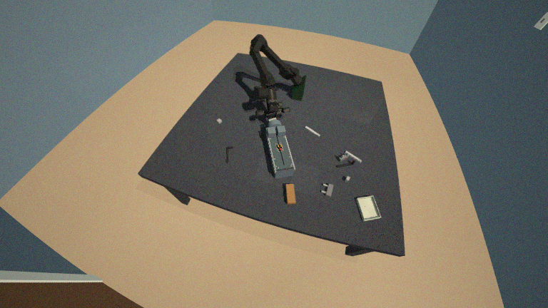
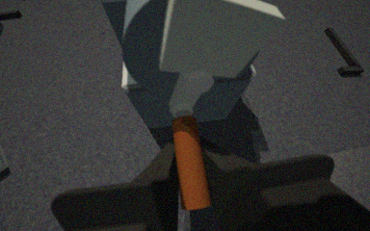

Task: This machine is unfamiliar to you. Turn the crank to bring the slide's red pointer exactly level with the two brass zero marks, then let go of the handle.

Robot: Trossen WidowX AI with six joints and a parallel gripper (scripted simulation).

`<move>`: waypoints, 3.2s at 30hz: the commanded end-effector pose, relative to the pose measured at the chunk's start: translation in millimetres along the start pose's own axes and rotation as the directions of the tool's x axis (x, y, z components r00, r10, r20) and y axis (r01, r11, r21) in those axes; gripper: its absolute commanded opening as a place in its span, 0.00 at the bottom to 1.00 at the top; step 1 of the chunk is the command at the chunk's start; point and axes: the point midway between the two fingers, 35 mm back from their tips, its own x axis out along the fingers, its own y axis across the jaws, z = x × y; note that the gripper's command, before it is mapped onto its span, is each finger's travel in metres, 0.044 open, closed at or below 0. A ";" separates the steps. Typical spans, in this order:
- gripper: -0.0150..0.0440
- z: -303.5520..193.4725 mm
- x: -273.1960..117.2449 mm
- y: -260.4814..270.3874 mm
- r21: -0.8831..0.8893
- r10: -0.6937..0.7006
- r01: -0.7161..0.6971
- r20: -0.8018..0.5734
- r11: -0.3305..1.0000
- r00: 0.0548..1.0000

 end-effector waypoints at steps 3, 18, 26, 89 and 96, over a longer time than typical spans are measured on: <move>0.25 0.4 -0.6 3.1 -0.003 0.003 -0.003 0.002 1.000 1.000; 0.25 4.9 -5.5 15.2 -0.003 0.003 -0.003 0.002 1.000 1.000; 0.25 10.1 -10.6 20.4 -0.003 0.004 -0.004 0.003 1.000 1.000; 0.25 43.2 -43.8 -3.1 -0.001 0.004 -0.004 0.004 1.000 1.000; 0.25 43.4 -43.9 -4.4 -0.001 0.004 -0.004 0.004 1.000 1.000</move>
